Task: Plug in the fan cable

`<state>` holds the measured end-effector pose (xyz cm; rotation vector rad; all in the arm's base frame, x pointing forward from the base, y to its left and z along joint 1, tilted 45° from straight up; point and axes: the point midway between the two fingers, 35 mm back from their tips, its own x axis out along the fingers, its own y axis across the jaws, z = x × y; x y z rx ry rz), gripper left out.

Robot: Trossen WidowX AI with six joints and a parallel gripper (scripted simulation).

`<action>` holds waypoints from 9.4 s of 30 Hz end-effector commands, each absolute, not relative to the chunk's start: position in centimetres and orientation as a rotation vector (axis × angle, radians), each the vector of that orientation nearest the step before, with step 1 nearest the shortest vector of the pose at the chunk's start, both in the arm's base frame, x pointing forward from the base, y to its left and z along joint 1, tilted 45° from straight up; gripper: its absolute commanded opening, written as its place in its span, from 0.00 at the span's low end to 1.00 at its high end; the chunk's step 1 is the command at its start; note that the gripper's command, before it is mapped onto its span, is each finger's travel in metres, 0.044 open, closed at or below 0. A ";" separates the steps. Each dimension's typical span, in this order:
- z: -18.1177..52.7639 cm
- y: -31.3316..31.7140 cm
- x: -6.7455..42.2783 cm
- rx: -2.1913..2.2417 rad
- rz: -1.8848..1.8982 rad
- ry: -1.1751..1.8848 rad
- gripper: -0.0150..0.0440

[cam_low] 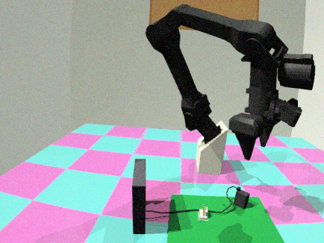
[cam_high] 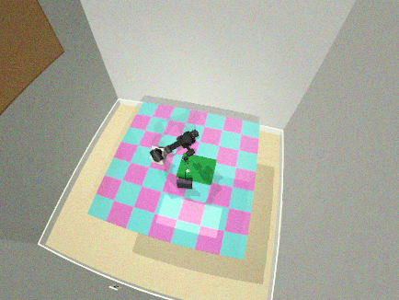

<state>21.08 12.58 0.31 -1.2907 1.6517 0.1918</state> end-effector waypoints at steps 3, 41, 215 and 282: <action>1.4 13.4 21.2 -1.337 0.109 1.606 1.00; -6.9 5.4 22.6 -1.338 0.106 1.605 1.00; 0.4 -1.9 28.5 -0.679 -0.524 1.396 0.25; -0.1 -2.5 28.4 -0.682 -0.521 1.397 0.25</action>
